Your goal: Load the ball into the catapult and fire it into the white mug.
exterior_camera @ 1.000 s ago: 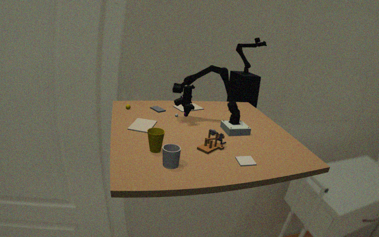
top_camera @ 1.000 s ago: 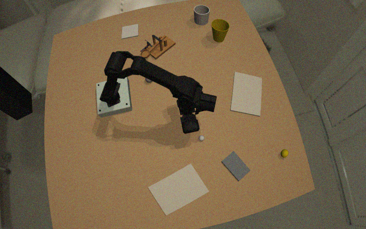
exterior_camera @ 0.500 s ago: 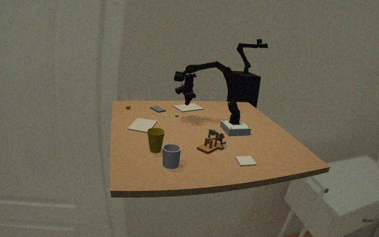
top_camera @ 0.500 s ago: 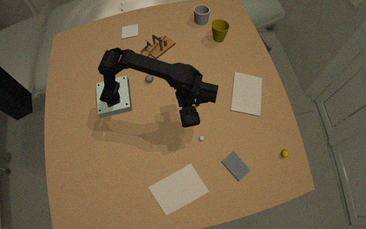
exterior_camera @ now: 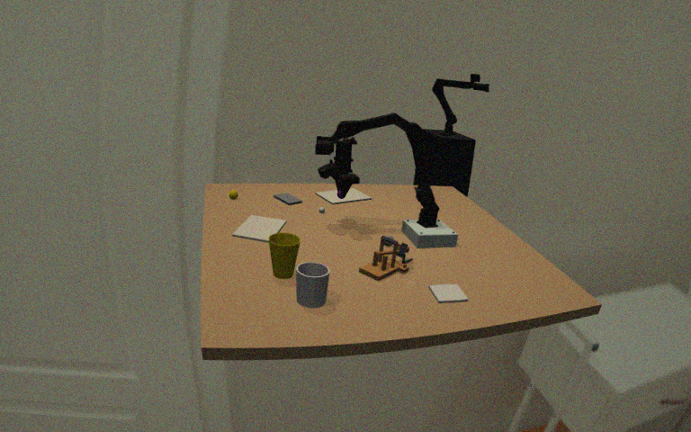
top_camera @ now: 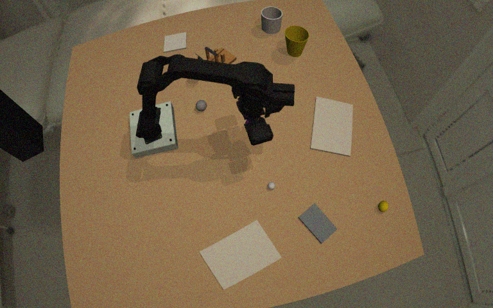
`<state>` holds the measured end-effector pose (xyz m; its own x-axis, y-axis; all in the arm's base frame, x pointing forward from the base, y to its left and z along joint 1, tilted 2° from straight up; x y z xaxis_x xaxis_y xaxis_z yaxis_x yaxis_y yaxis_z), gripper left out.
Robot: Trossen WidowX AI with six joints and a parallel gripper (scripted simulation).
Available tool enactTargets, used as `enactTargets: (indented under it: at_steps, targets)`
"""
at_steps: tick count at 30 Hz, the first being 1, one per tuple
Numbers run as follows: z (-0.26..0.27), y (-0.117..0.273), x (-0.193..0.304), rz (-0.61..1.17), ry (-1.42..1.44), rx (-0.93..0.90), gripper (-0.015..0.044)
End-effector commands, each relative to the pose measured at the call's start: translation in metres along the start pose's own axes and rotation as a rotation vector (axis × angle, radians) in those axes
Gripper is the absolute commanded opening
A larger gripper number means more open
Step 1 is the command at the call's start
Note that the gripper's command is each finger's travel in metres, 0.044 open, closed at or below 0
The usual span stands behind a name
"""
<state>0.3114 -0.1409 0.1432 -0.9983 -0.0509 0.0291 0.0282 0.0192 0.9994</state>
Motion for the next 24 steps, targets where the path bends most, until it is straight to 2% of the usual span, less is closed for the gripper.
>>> enactTargets:
  at_steps: [1, 24]
  targets:
    - [0.021, -0.005, -0.006, 0.022, 0.026, -0.018, 0.0000]
    - [0.156, -0.021, -0.019, 0.134, 0.212, -0.046, 0.0000]
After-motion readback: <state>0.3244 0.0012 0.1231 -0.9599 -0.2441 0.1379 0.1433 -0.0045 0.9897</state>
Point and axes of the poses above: the point midway between the two fingers, 35 mm back from their tips, its own y axis back along the fingers, its own z axis across the jaws, x = y × z, the point moved 2 cm from there along y, back along the fingers, and after that the axes turned 7 degrees about y, right-handed, at the moved point
